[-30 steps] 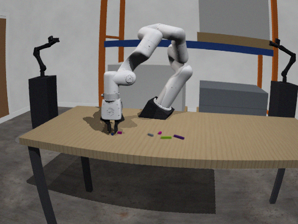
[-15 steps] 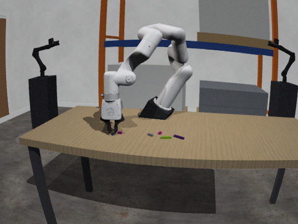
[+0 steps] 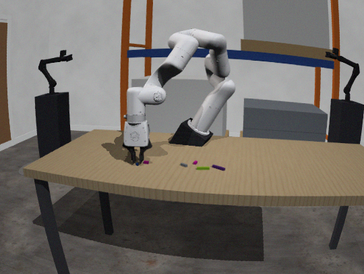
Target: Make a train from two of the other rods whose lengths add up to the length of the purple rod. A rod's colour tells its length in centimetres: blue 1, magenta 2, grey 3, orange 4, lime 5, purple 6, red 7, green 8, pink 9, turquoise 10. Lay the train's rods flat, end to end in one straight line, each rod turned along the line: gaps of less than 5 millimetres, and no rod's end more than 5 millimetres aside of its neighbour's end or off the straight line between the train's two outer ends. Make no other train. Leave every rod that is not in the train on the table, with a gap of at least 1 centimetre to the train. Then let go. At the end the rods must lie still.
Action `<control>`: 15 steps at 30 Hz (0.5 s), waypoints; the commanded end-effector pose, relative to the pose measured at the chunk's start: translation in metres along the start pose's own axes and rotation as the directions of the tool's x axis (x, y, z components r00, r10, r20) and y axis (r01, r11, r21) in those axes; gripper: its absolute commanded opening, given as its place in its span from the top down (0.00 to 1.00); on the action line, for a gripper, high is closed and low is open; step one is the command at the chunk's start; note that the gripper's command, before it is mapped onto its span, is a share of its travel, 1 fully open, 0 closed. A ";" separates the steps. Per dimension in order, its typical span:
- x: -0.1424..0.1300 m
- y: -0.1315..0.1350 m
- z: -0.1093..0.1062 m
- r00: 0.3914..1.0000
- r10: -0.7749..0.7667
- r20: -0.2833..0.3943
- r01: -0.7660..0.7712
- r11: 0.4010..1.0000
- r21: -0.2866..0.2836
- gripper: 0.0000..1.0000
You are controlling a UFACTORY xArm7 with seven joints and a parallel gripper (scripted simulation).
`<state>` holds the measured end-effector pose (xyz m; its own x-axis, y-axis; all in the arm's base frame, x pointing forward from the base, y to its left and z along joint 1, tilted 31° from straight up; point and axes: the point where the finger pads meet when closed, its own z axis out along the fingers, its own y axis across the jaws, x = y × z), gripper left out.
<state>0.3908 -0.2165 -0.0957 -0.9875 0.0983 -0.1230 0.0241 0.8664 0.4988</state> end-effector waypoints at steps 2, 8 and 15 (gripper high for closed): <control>-0.001 -0.002 -0.002 1.000 0.000 0.003 0.000 1.000 0.004 0.76; -0.001 -0.002 -0.002 1.000 0.000 0.003 0.000 1.000 0.004 0.76; -0.002 -0.003 -0.002 1.000 0.000 0.003 0.000 1.000 0.004 0.76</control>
<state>0.3914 -0.2174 -0.0961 -0.9875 0.0983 -0.1231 0.0241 0.8664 0.4987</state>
